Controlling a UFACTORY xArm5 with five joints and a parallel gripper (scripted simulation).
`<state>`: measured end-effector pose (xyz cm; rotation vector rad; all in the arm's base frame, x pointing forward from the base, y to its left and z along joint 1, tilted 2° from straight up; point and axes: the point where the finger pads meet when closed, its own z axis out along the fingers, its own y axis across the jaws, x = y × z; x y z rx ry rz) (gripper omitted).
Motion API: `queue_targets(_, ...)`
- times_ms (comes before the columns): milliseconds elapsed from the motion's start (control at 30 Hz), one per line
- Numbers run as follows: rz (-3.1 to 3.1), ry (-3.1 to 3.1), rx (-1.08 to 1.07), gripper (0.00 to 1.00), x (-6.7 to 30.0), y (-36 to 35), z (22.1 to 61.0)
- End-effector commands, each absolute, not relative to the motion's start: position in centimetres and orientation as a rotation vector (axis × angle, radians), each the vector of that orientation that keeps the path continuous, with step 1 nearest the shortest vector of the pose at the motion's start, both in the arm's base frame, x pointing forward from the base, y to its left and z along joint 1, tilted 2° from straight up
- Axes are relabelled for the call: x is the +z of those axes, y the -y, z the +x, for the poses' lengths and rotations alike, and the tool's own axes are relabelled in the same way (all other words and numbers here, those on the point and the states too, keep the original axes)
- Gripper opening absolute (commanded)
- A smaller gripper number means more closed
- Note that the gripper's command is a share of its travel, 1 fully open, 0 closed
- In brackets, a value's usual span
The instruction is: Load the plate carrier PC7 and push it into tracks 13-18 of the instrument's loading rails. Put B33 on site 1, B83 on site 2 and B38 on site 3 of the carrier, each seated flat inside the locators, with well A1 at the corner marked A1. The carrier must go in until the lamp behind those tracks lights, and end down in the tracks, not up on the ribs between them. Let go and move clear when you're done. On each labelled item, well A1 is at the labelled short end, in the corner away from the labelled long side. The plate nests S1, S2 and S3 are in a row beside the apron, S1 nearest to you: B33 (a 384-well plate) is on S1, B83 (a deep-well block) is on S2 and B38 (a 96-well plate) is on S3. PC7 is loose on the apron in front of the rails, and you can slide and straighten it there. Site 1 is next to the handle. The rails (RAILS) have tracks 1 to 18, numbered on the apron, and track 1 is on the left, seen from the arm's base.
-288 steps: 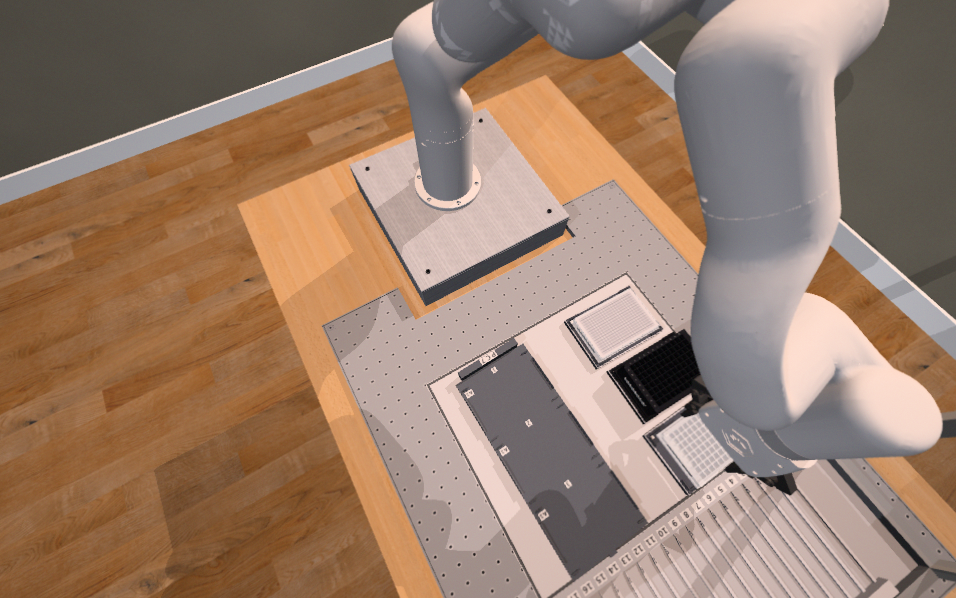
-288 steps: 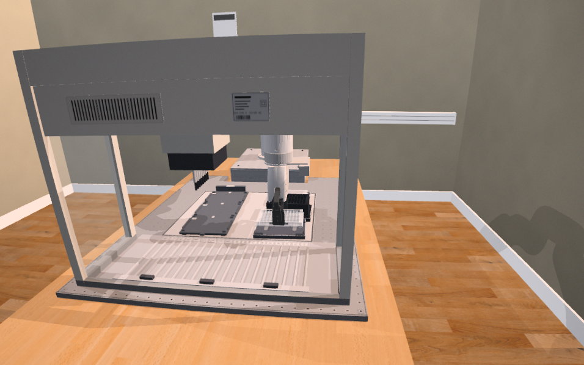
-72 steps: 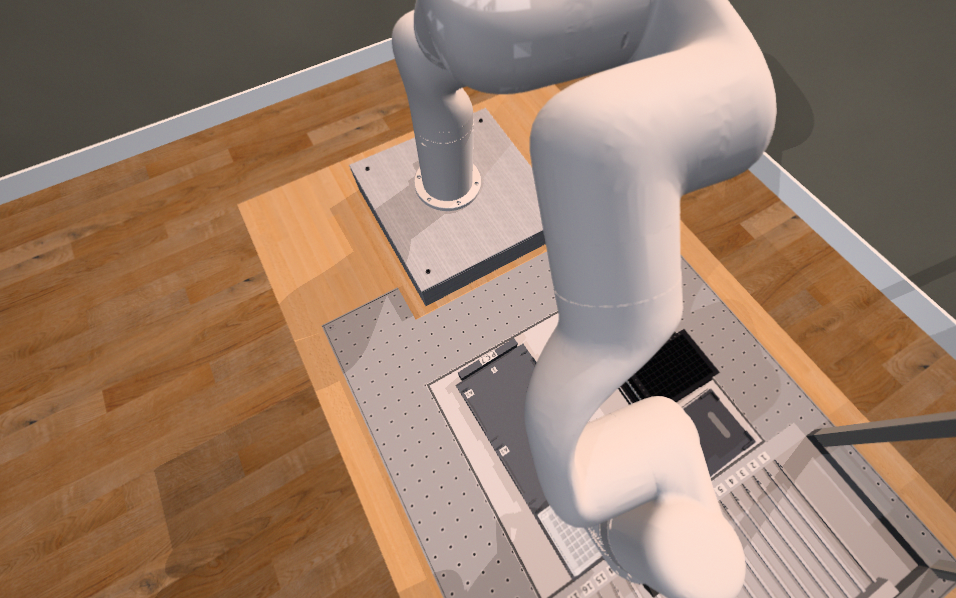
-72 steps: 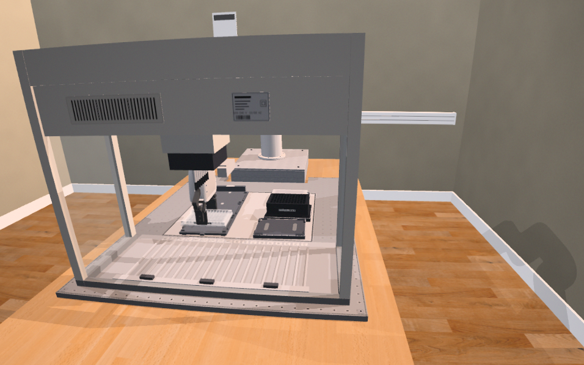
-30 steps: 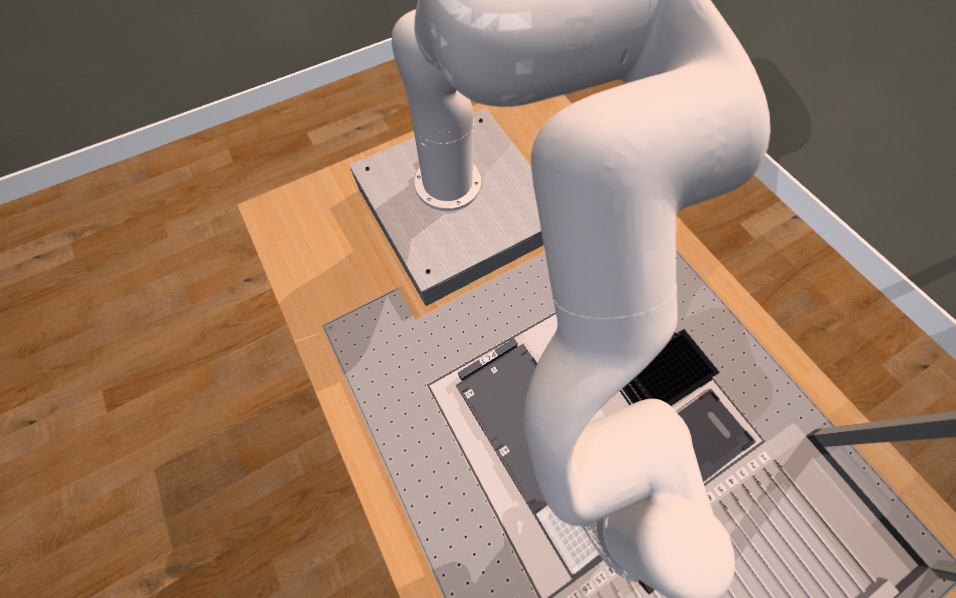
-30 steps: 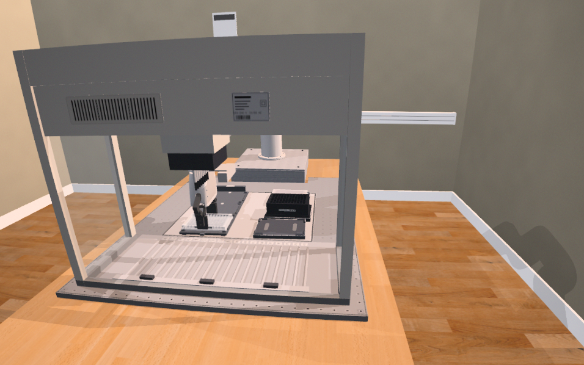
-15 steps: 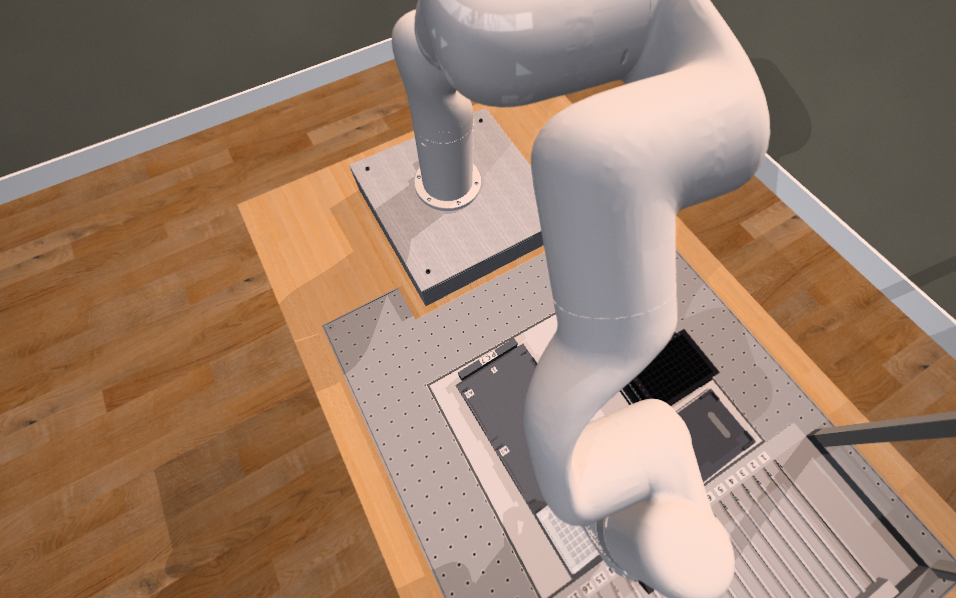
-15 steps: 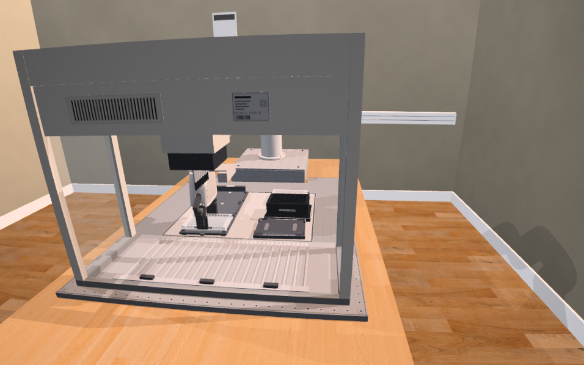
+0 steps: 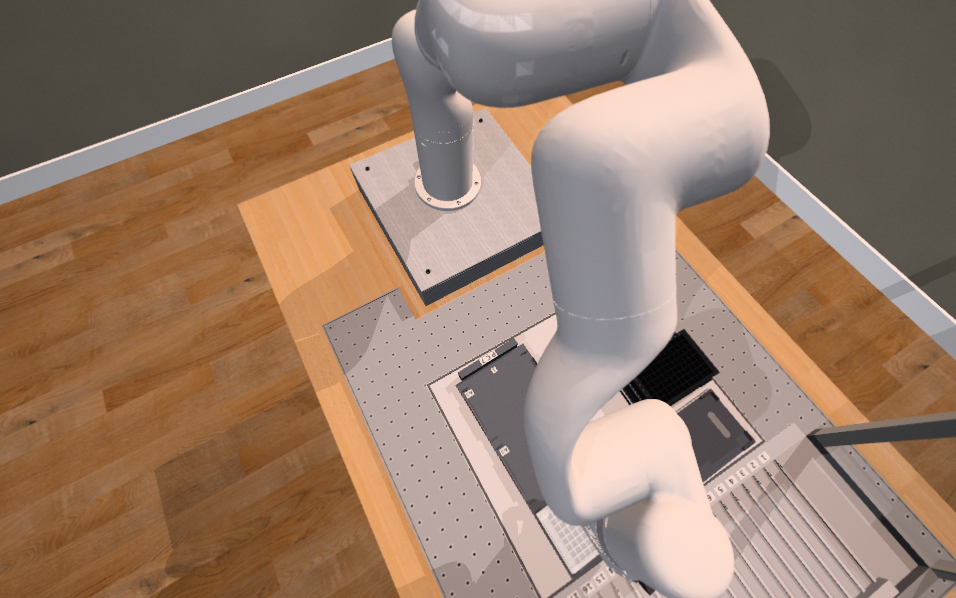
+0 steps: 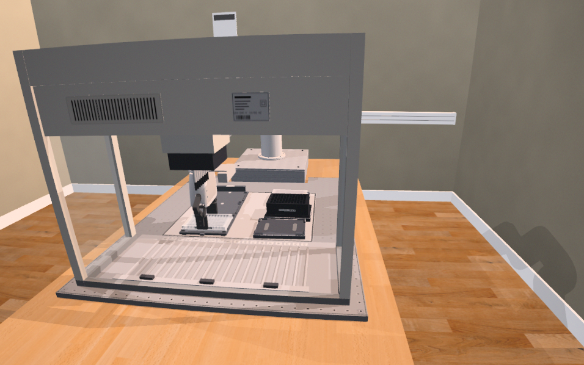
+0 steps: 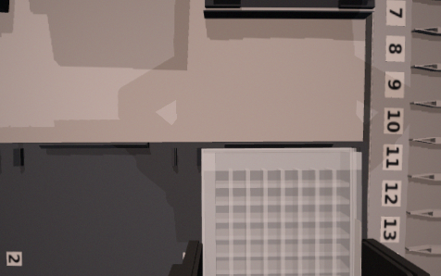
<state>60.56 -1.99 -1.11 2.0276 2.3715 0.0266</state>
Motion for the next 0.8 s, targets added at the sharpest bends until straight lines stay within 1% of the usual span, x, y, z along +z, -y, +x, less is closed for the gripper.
queue_targets(0,2.029,-2.374,0.044,1.0,-0.9,2.0,60.7)
queue_targets(567,2.029,-2.374,0.044,1.0,-0.9,2.0,60.7)
queue_targets(767,2.029,-2.374,0.044,1.0,0.1,2.0,60.7)
